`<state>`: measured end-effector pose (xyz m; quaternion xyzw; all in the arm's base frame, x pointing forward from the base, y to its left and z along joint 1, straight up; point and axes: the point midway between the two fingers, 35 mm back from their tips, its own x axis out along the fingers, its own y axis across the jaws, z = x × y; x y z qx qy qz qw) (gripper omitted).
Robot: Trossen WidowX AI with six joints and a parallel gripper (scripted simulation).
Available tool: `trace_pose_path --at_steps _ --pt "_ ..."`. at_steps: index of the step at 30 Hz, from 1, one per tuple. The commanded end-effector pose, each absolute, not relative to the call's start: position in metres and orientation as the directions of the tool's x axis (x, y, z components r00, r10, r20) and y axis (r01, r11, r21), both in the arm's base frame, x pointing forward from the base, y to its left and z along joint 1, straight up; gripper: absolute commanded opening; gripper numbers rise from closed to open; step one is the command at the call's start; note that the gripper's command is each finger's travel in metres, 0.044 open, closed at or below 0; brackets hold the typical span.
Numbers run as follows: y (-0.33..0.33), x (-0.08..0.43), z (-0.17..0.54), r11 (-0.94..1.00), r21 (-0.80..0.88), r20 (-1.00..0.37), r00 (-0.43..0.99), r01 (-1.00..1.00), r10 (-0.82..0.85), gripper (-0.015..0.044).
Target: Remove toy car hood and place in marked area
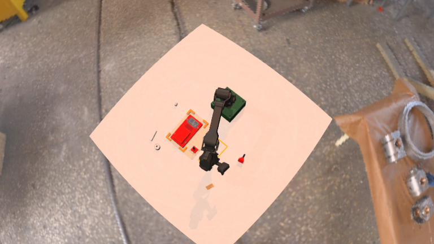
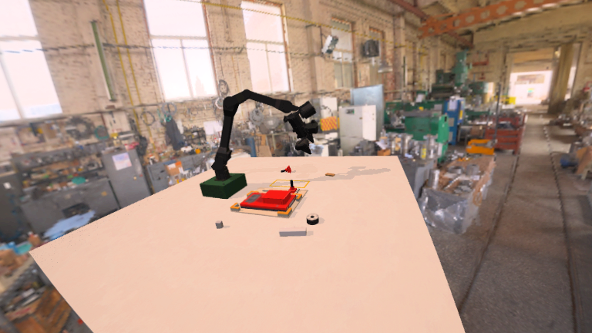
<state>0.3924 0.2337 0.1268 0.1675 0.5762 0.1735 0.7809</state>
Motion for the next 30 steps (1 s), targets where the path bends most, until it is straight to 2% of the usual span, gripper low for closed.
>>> trace_pose_path --at_steps 1,13,27,30 --pt "0.19 0.4 0.116 0.921 0.385 -0.879 0.279 -0.059 0.386 0.044" --pt "0.06 0.4 0.096 0.985 0.174 -0.957 0.233 -0.019 0.173 0.044" --pt "-0.077 0.351 0.082 1.0 -0.001 -0.999 0.053 -0.02 0.0 0.044" --pt "-0.09 0.345 0.081 1.0 -0.011 -0.999 0.03 -0.024 -0.01 0.044"
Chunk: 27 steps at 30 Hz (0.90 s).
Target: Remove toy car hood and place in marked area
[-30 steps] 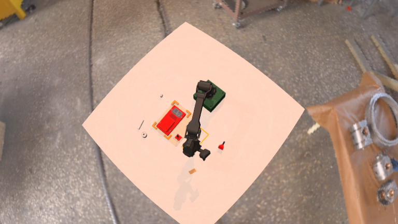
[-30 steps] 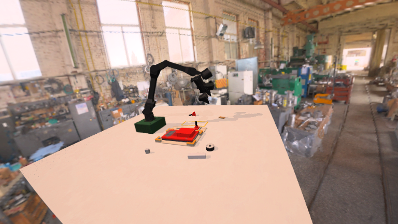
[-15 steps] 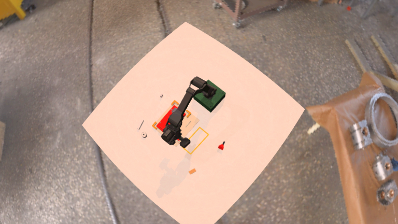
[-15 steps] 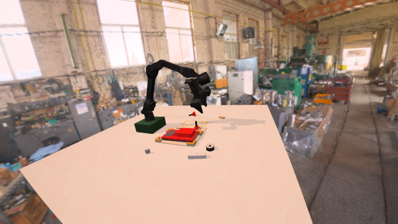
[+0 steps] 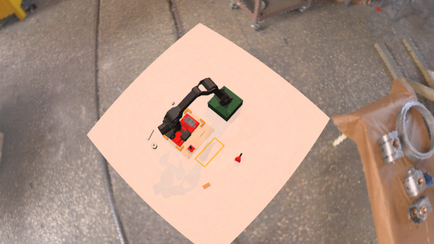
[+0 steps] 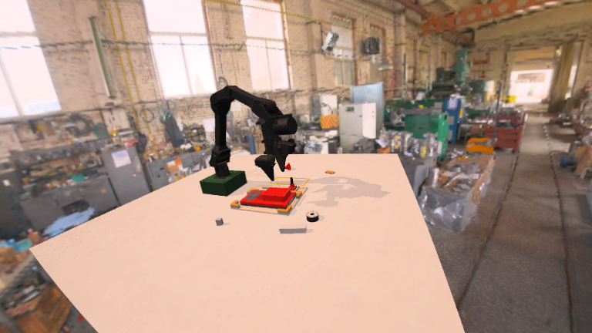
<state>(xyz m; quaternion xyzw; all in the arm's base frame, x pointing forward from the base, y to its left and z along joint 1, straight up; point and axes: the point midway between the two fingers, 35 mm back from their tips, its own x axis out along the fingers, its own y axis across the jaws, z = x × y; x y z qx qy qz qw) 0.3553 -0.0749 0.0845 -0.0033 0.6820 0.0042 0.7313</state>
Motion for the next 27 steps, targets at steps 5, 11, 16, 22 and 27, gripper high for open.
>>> trace_pose_path --at_steps 5,11,16,22,27 --pt "-0.09 0.345 0.081 1.0 -0.011 -0.999 0.03 -0.024 -0.01 0.044" --pt "-0.09 0.345 0.078 1.0 -0.011 -0.999 0.03 -0.024 -0.01 0.044" --pt "-0.09 0.345 0.075 1.0 -0.011 -0.999 0.03 -0.024 -0.01 0.044" --pt "-0.09 0.346 0.072 1.0 -0.011 -0.999 0.03 -0.024 -0.01 0.044" --pt "-0.09 0.346 0.069 1.0 -0.011 -0.999 0.03 -0.024 -0.01 0.044"
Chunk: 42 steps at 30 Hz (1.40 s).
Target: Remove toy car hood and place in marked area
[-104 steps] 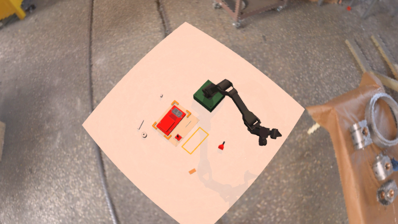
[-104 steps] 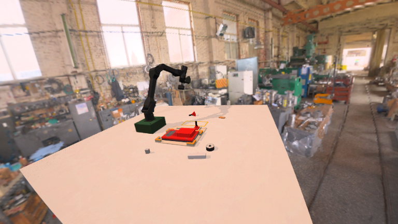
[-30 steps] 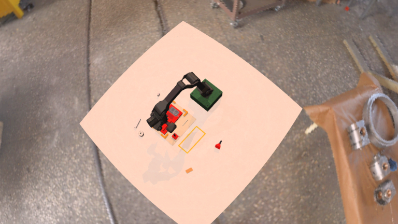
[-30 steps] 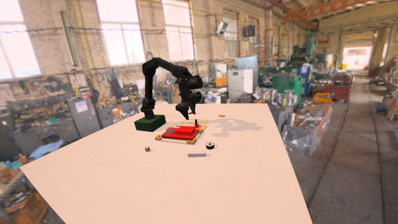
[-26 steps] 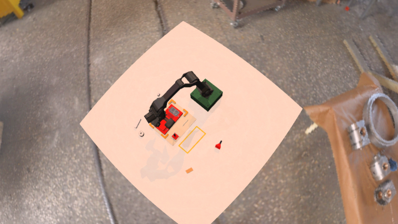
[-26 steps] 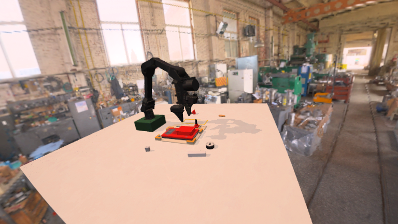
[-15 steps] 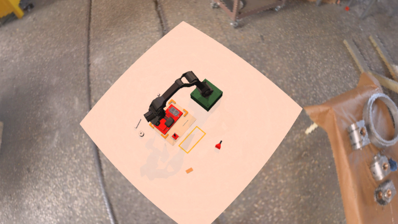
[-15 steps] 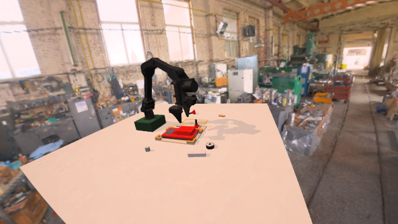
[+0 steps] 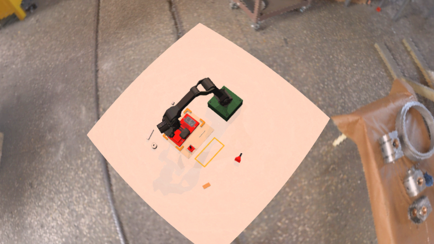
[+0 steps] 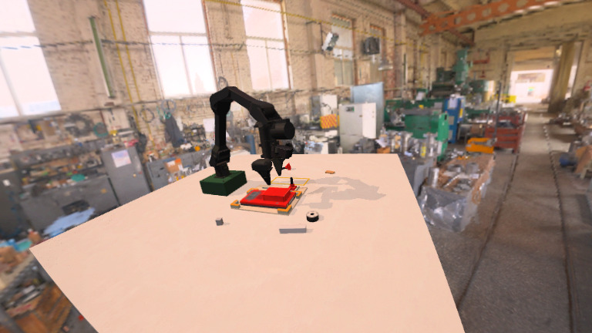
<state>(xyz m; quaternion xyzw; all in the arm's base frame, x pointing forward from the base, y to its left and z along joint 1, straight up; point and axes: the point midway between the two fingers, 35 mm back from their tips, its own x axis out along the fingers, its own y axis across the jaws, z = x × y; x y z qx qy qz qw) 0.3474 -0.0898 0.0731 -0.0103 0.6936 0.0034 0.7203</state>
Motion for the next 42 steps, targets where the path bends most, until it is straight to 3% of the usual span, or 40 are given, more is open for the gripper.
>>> trace_pose_path --at_steps 1,42 --pt "-0.09 0.346 0.068 1.0 -0.011 -0.999 0.03 -0.024 -0.01 0.044" --pt "-0.091 0.348 0.044 1.0 -0.011 -0.999 0.03 -0.024 -0.011 0.044"
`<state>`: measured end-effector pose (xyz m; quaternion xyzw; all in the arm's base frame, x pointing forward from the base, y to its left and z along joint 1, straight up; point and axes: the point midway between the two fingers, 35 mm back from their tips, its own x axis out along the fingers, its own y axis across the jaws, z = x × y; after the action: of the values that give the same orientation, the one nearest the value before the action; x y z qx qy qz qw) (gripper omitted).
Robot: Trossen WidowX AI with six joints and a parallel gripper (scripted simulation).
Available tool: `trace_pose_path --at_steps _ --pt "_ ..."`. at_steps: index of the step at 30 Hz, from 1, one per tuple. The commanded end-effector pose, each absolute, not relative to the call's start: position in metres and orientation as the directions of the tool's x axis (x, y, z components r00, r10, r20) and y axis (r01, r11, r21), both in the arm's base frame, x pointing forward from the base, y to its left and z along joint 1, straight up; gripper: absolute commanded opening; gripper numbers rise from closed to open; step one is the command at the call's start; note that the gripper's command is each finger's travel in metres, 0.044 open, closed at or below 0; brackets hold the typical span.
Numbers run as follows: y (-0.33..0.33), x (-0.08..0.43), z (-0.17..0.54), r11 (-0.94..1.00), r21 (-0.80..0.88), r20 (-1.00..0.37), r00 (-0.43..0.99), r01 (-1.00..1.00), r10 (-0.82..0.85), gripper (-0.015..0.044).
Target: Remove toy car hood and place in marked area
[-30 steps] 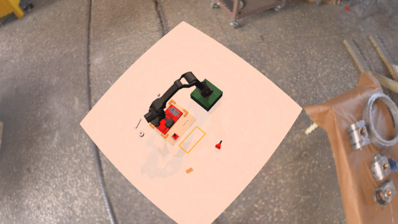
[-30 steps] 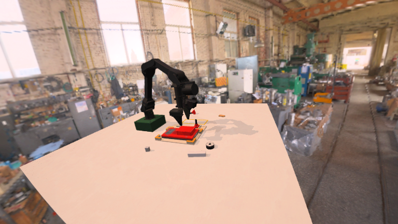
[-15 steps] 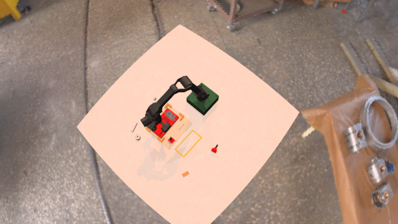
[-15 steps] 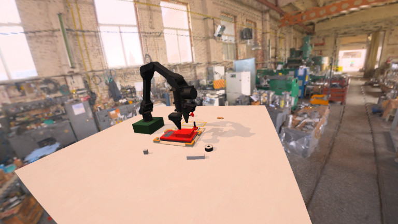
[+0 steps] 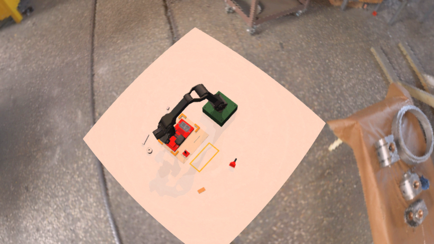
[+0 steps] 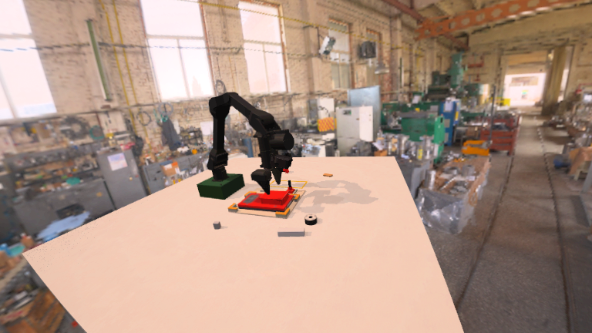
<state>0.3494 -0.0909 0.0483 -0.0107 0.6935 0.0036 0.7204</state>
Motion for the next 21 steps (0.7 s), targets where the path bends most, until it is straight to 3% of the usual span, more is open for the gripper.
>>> trace_pose_path --at_steps 1,21 --pt "-0.091 0.348 0.043 1.0 -0.011 -0.999 0.03 -0.024 -0.011 0.044" --pt "-0.091 0.348 0.031 1.0 -0.011 -0.999 0.03 -0.024 -0.011 0.044"
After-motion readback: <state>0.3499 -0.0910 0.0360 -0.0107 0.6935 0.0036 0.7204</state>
